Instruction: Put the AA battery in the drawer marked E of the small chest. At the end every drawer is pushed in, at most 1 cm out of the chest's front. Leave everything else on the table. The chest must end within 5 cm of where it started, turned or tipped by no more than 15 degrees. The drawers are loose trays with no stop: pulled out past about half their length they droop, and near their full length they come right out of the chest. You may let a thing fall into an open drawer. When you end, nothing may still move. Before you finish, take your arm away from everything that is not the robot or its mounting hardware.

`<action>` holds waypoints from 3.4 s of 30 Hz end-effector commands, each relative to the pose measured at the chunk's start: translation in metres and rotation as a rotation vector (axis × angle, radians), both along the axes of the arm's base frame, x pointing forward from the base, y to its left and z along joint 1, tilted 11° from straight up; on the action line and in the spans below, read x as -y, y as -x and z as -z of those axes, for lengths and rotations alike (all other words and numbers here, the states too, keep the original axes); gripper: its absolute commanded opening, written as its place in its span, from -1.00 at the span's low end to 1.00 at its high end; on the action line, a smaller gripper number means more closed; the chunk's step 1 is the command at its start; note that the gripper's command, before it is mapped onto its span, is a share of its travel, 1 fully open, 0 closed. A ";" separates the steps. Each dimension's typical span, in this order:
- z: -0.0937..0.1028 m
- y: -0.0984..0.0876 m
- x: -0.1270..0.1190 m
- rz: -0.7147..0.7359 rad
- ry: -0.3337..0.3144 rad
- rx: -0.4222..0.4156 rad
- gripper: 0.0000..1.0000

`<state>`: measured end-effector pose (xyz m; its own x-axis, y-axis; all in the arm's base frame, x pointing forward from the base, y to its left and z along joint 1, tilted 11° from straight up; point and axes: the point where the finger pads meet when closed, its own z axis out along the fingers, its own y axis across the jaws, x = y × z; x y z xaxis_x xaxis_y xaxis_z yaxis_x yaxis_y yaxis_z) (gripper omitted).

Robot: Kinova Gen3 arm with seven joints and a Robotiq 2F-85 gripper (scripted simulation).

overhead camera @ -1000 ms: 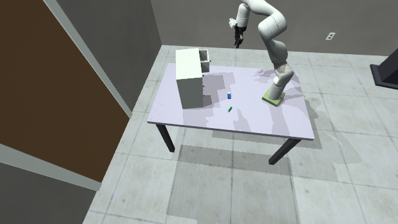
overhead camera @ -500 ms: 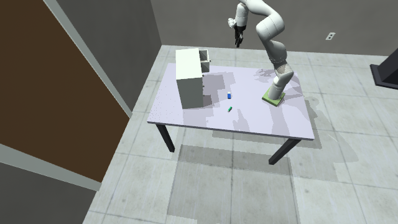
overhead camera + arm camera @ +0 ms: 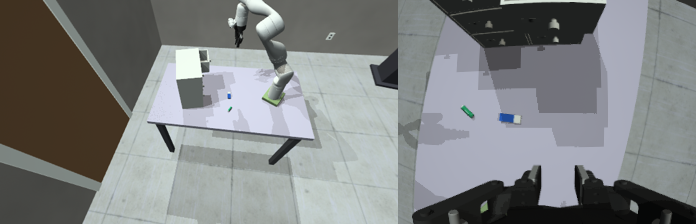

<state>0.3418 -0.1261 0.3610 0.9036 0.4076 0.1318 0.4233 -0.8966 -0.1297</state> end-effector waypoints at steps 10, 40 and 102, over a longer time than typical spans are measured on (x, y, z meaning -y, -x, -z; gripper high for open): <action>0.000 0.000 0.000 0.001 0.000 0.001 -0.34; 0.015 0.003 -0.020 0.138 -0.009 -0.023 -0.34; 0.158 0.026 -0.207 1.394 -0.093 -0.244 -0.34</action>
